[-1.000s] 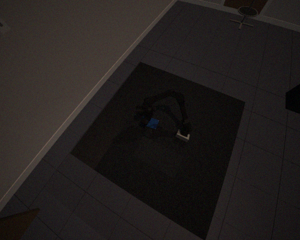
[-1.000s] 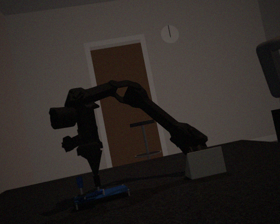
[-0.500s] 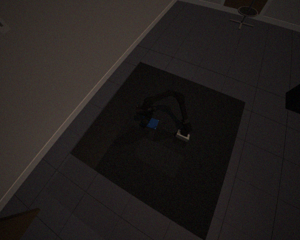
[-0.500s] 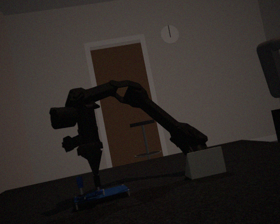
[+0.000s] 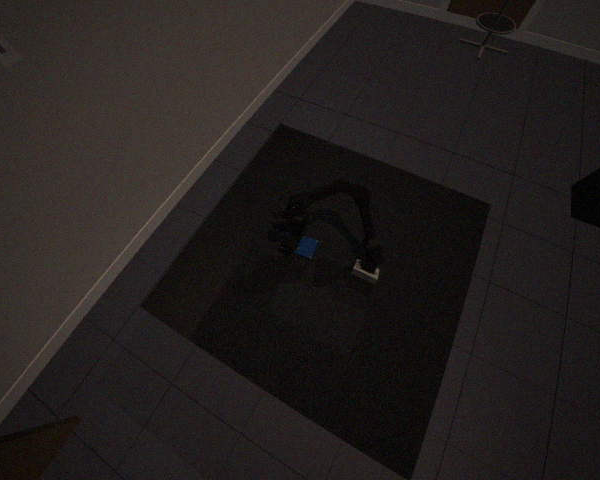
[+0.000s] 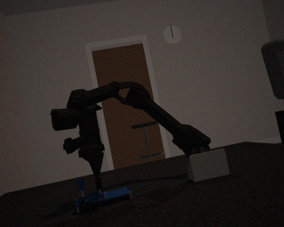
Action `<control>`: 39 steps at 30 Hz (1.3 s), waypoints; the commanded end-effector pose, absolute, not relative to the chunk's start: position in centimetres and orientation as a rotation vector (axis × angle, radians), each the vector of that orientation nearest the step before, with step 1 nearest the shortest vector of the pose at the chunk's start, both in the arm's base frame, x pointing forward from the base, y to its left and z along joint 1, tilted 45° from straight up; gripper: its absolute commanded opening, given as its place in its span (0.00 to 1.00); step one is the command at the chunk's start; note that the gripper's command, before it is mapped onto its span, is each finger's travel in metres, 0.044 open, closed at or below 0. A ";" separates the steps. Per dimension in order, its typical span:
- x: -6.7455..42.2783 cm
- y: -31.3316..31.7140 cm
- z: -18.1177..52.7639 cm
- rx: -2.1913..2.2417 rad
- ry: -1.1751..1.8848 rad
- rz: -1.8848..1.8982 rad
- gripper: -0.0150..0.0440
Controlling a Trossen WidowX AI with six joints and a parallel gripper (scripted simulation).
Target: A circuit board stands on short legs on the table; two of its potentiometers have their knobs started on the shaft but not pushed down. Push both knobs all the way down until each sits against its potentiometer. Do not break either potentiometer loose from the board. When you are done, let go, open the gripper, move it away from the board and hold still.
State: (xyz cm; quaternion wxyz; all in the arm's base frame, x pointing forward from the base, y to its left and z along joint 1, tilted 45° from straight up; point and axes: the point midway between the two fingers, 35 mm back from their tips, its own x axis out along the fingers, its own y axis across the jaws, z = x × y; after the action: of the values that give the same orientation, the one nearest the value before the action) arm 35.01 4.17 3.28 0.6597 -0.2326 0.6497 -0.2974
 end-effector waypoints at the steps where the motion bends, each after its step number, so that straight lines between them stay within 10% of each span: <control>1: 35.1 3.2 2.6 -0.523 1.478 -0.687 0.25; 39: 35.1 2.9 2.3 -0.523 1.478 -0.688 0.25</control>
State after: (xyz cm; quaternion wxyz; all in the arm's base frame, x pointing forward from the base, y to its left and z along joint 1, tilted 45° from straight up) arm 34.98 3.77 2.85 0.6596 -0.2343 0.6494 -0.2971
